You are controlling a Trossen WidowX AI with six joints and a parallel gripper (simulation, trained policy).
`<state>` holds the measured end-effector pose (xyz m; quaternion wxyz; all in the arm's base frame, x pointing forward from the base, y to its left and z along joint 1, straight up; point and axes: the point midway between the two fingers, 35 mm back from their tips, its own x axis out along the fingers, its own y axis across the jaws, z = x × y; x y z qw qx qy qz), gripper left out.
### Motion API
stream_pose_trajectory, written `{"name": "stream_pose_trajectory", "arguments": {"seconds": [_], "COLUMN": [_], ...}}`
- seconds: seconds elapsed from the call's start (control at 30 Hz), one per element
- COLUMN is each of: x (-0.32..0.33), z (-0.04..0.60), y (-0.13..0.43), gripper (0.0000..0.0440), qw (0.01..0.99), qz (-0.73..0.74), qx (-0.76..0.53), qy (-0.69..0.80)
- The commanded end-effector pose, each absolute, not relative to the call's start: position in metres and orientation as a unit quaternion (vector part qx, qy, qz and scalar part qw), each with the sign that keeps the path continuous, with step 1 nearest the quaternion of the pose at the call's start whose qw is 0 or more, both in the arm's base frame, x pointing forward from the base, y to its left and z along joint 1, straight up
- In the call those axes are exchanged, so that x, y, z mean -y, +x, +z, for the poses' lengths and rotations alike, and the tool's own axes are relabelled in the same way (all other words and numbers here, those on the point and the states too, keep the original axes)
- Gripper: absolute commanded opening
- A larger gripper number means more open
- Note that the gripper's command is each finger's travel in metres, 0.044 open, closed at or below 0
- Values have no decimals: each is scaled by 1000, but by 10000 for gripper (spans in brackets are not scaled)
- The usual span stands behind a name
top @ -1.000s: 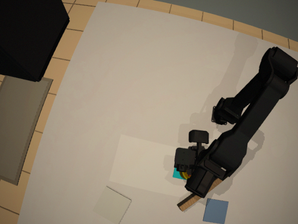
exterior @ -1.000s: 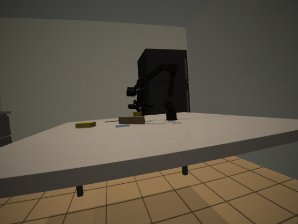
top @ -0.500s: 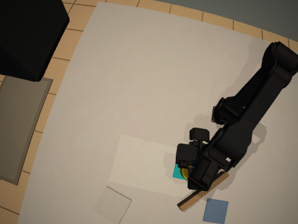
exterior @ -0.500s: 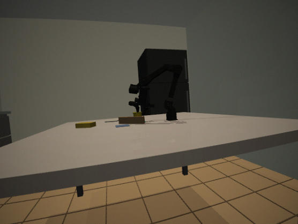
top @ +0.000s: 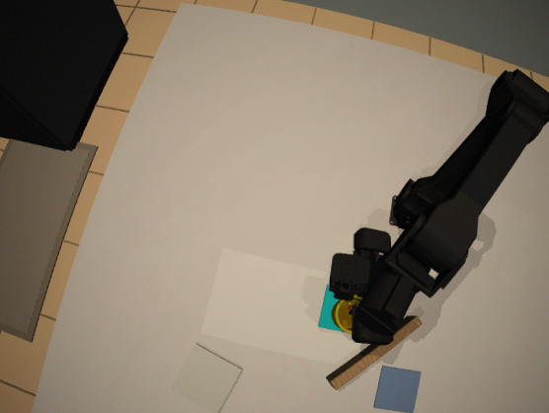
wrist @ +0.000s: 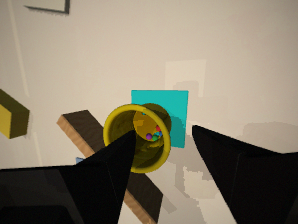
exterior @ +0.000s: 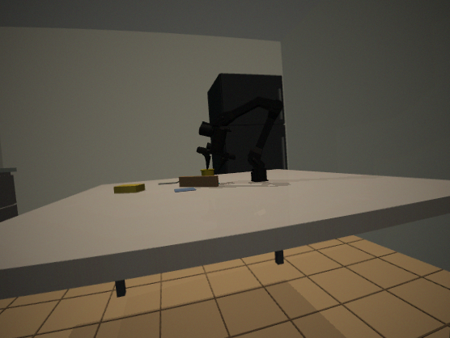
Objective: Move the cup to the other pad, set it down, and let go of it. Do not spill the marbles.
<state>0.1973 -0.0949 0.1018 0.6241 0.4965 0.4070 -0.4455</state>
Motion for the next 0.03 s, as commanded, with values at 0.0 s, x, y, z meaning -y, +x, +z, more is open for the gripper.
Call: {"name": "stream_pose_trajectory", "arguments": {"seconds": [0.0], "x": [95], "z": [111], "y": [195], "gripper": [282], "qw": [628], "qz": [-441], "qx": [-394], "qy": [506]}}
